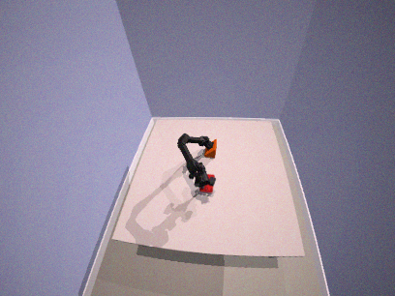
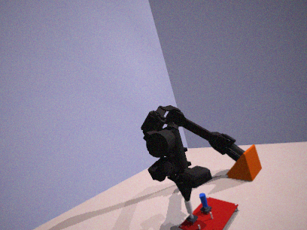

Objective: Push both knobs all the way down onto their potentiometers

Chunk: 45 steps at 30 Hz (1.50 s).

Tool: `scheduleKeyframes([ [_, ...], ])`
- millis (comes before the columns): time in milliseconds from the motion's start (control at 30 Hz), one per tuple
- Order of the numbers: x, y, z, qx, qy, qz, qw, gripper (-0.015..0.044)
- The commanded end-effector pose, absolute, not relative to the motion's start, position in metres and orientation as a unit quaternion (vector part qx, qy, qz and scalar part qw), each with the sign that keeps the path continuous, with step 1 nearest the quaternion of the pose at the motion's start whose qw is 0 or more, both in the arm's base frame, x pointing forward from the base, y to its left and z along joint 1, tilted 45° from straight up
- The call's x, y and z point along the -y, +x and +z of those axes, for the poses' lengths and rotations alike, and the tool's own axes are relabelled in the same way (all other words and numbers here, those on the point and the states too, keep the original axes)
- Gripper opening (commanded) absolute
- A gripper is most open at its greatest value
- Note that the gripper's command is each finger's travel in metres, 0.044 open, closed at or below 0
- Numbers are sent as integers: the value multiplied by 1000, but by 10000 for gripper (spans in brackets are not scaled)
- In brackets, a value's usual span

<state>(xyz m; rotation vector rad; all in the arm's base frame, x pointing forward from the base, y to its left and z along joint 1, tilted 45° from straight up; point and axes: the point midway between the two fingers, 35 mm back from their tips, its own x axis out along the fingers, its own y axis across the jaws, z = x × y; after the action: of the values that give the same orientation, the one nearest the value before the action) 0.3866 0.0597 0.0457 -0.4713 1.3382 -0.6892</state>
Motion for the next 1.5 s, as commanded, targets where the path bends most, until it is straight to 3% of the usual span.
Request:
scheduleKeyframes([
  [0, -58, 387, 45, -601, -214, -310, 705, 0],
  [1467, -55, 387, 42, -601, -214, -310, 705, 0],
])
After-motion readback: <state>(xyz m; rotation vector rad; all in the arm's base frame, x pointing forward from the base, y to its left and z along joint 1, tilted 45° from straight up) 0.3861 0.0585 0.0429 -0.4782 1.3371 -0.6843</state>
